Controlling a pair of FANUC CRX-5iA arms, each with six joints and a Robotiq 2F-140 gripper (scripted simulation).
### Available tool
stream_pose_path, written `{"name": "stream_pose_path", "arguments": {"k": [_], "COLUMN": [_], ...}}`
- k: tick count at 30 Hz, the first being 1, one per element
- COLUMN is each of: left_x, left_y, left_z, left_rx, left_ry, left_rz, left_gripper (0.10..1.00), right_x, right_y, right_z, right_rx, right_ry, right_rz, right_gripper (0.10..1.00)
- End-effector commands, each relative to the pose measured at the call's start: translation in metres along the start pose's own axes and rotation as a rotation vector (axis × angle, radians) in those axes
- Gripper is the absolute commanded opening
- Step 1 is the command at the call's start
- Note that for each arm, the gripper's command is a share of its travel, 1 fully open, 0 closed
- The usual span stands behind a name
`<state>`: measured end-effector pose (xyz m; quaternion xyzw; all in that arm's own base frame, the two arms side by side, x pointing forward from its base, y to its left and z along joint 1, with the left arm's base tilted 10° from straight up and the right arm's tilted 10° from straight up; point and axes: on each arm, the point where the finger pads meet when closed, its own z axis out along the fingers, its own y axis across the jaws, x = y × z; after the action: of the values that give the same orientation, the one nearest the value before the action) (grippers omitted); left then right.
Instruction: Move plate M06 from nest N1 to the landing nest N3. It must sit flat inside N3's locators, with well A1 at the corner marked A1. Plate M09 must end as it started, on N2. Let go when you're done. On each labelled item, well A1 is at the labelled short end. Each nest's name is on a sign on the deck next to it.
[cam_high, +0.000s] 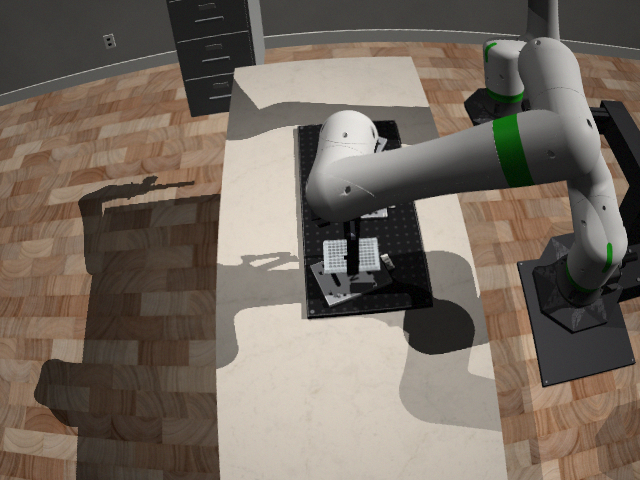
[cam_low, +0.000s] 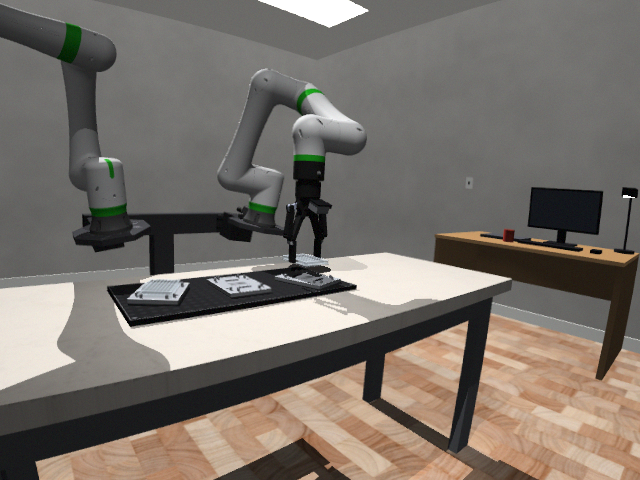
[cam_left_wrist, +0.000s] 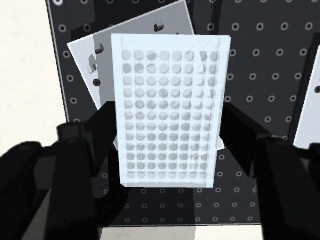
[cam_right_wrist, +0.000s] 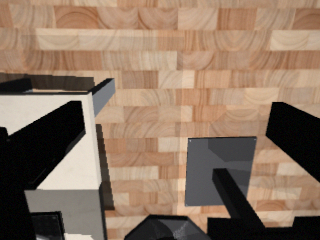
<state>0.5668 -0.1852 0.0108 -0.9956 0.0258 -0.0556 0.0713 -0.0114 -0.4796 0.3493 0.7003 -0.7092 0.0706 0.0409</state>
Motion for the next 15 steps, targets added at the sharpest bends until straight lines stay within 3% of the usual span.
{"name": "stream_pose_path", "arguments": {"k": [1,15], "left_x": [-0.001,-0.008], "left_y": [0.015,0.09], "left_z": [-0.001,-0.001], "left_rx": [0.0,0.0], "left_ry": [0.002,0.002], "left_rz": [0.0,0.0], "left_gripper": [0.61,0.61], "right_x": [0.0,0.0], "right_y": [0.0,0.0], "right_z": [-0.001,-0.001], "right_rx": [0.0,0.0], "right_ry": [0.002,0.002], "right_rz": [0.0,0.0], "right_gripper": [1.0,1.0]}}
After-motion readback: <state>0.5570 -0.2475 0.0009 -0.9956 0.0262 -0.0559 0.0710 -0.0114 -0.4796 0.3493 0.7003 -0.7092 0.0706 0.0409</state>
